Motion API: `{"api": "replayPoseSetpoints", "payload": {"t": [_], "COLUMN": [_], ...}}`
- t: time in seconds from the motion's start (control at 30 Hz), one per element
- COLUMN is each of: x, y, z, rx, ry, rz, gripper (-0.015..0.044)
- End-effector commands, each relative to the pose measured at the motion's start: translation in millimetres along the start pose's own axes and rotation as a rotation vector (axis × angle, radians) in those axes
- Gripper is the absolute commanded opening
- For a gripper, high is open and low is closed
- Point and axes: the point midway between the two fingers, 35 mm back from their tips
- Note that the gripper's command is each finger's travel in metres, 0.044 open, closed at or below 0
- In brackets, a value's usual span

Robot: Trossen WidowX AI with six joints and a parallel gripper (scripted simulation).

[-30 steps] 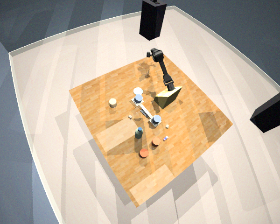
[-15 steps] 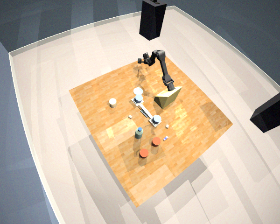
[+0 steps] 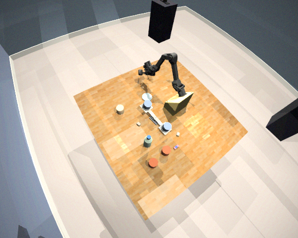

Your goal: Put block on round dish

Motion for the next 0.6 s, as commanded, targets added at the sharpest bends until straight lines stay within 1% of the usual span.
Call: {"api": "replayPoseSetpoints", "payload": {"t": [0.0, 0.27, 0.57], "x": [-39, -99, -139], "y": [-11, -41, -73], "z": [21, 57, 79], "rx": [0.024, 0.082, 0.125], "ry": [-0.030, -0.080, -0.103], "rz": [0.101, 0.261, 0.380], "gripper": [0.0440, 0.0440, 0.0440]}}
Point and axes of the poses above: the point midway between the two fingers, 35 mm back from their tips, its own y axis out along the fingers, its own z axis across the jaws, x = y × z, and after that the axes turned 10 degrees about y, right-handed
